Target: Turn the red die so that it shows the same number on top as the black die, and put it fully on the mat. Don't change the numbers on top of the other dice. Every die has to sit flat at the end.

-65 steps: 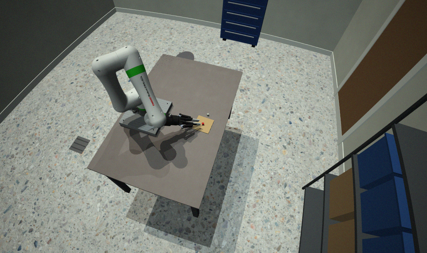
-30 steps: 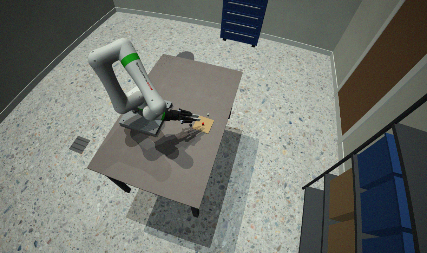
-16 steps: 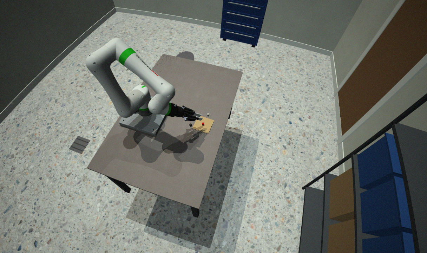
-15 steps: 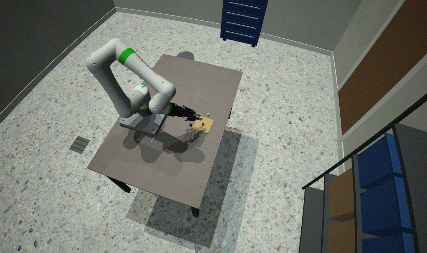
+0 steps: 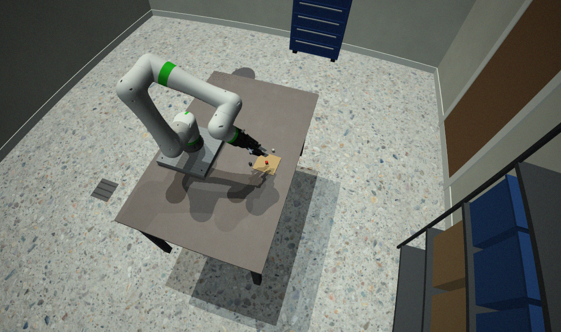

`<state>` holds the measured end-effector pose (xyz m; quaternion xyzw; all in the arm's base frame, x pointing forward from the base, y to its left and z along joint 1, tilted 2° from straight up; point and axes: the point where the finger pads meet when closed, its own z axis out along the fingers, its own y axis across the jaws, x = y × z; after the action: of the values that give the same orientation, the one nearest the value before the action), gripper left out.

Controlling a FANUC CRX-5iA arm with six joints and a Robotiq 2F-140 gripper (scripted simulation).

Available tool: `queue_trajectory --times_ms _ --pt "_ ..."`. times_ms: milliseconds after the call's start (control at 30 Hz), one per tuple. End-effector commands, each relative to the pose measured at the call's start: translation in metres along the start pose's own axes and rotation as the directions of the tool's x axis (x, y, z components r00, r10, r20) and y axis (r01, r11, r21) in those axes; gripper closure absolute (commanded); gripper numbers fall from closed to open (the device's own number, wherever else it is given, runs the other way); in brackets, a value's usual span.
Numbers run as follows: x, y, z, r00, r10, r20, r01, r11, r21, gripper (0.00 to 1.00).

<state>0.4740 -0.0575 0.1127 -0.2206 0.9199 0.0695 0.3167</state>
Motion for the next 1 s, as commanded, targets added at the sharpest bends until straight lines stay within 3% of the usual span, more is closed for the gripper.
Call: queue_trajectory --times_ms 0,300,400,467,667,933,967 --pt "-0.004 0.001 0.002 0.986 0.023 -0.167 -0.017 0.999 0.038 0.81" --pt "-0.018 0.0 0.003 0.94 0.031 -0.341 -0.016 0.999 0.046 0.81" --pt "-0.018 0.0 0.003 0.938 0.031 -0.345 -0.016 0.999 0.046 0.81" --pt "-0.026 0.002 0.004 0.896 0.033 -0.443 -0.016 0.999 0.042 0.81" --pt "-0.039 0.003 0.005 0.82 0.034 -0.571 -0.017 0.999 0.035 0.81" --pt "-0.044 0.003 0.005 0.793 0.034 -0.608 -0.017 0.999 0.033 0.81" --pt "-0.044 0.003 0.005 0.793 0.034 -0.608 -0.017 0.999 0.033 0.0"
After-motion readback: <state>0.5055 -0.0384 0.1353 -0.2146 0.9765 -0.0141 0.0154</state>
